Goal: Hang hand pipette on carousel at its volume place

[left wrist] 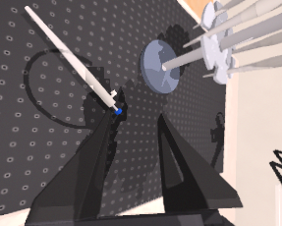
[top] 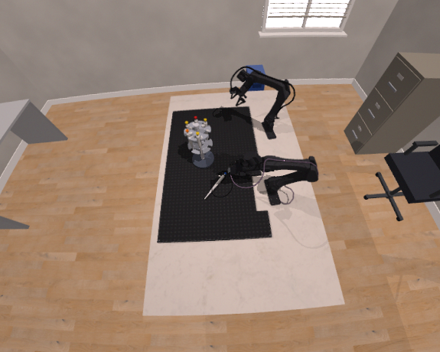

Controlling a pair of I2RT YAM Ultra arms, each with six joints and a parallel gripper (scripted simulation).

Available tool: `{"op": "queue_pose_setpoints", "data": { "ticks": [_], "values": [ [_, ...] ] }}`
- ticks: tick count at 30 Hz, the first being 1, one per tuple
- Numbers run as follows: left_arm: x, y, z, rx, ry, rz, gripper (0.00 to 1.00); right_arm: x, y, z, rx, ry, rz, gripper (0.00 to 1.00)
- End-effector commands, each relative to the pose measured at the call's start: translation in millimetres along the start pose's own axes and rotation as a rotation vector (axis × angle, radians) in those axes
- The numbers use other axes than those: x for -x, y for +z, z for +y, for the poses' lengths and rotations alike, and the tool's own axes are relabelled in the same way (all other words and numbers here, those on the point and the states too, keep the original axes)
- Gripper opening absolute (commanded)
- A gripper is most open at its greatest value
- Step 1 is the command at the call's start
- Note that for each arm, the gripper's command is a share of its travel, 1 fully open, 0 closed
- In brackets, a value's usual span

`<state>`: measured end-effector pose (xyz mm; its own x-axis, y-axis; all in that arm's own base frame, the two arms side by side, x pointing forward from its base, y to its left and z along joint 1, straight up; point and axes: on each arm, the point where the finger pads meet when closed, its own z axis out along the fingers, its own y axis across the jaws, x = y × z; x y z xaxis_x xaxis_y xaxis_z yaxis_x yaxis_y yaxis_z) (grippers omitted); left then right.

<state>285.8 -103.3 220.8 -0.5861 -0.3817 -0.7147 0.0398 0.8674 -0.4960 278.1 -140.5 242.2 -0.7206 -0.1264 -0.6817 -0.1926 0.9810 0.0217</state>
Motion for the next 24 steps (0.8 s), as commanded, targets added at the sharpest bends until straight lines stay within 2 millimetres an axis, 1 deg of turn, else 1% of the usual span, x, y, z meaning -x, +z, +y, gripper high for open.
{"op": "queue_pose_setpoints", "data": {
  "ticks": [1,4,5,6,14,15,16,19,20,21,24],
  "values": [
    [-1.7,10.5,-11.1,0.050,-0.150,-0.123,0.49,9.8,-5.7,-4.2,-0.018,-0.025,-0.041,1.00],
    [-13.3,16.5,-28.9,0.039,-0.244,-0.176,0.49,9.8,-5.7,-4.2,-0.018,-0.025,-0.041,1.00],
    [-15.8,17.8,-32.7,0.039,-0.245,-0.177,0.49,9.8,-5.7,-4.2,-0.018,-0.025,-0.041,1.00],
    [-1.0,11.5,-44.6,0.008,-0.259,-0.202,0.49,9.8,-5.7,-4.2,-0.018,-0.025,-0.041,1.00],
    [-1.0,11.5,-44.6,0.008,-0.260,-0.202,0.49,9.8,-5.7,-4.2,-0.018,-0.025,-0.041,1.00],
    [-14.5,17.6,-42.9,0.020,-0.282,-0.203,0.49,9.8,-5.7,-4.2,-0.018,-0.025,-0.041,1.00],
    [-23.6,21.7,-44.4,0.023,-0.307,-0.212,0.49,9.8,-5.7,-4.2,-0.018,-0.025,-0.041,1.00],
    [-35.1,27.6,-61.9,-0.001,-0.400,-0.265,0.49,9.8,-5.7,-4.2,-0.018,-0.025,-0.041,1.00],
    [-36.3,28.6,-70.3,-0.016,-0.436,-0.285,0.49,9.8,-5.7,-4.2,-0.018,-0.025,-0.041,1.00],
    [-29.7,26.5,-86.5,-0.049,-0.488,-0.315,0.49,9.8,-5.7,-4.2,-0.018,-0.025,-0.041,1.00],
    [-40.4,32.2,-102.1,-0.063,-0.547,-0.344,0.49,9.8,-5.7,-4.2,-0.018,-0.025,-0.041,1.00]
  ]
}}
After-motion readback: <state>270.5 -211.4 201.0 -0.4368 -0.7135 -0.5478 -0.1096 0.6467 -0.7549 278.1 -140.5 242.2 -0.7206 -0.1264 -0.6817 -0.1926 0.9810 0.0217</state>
